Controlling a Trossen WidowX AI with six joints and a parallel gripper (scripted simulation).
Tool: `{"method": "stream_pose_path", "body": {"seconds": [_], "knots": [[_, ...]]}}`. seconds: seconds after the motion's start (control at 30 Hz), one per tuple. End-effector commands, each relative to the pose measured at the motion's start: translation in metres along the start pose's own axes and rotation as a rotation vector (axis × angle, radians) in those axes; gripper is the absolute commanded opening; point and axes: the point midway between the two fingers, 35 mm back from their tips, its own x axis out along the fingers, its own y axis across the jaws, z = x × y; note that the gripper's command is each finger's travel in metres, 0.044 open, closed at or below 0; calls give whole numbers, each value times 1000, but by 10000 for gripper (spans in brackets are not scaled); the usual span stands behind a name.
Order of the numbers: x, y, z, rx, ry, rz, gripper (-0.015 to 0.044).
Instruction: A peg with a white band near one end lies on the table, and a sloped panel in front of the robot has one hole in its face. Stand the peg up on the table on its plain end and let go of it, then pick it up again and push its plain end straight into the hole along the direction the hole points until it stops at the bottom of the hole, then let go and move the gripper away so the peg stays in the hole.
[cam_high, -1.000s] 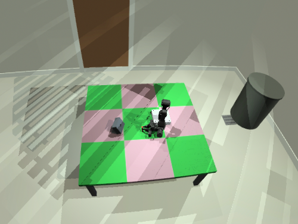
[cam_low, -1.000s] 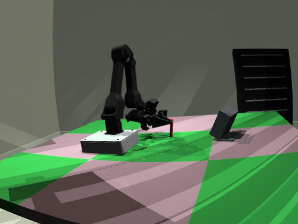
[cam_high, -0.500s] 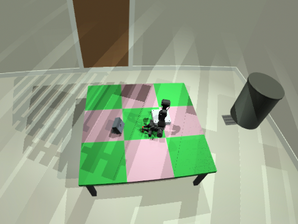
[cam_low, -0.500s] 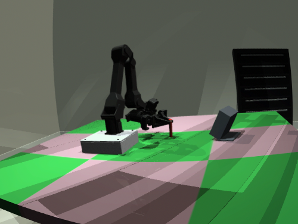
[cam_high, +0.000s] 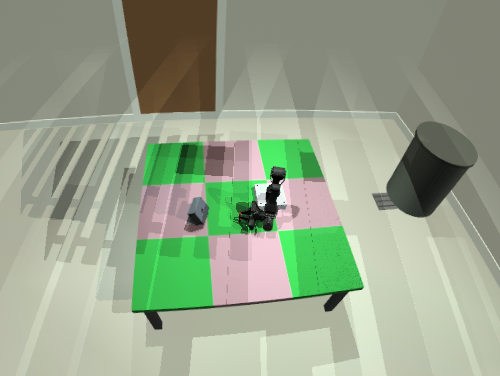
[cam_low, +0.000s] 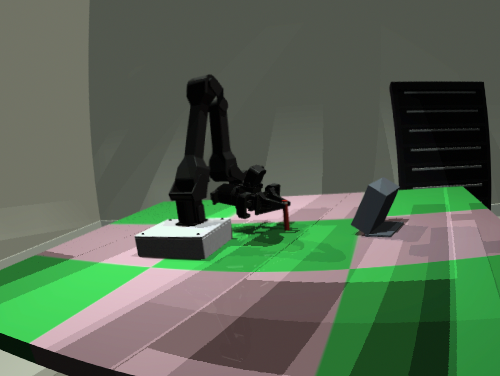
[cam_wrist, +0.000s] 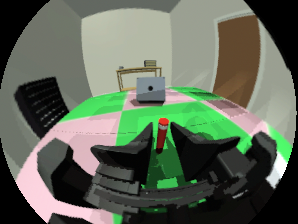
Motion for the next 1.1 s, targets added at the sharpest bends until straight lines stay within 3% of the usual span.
{"method": "stream_pose_path", "body": {"seconds": [0.0, 0.77, 1.07], "knots": [[0, 0, 0, -1, 0, 0, 130], [0, 0, 0, -1, 0, 0, 130], [0, 0, 0, -1, 0, 0, 366]]}}
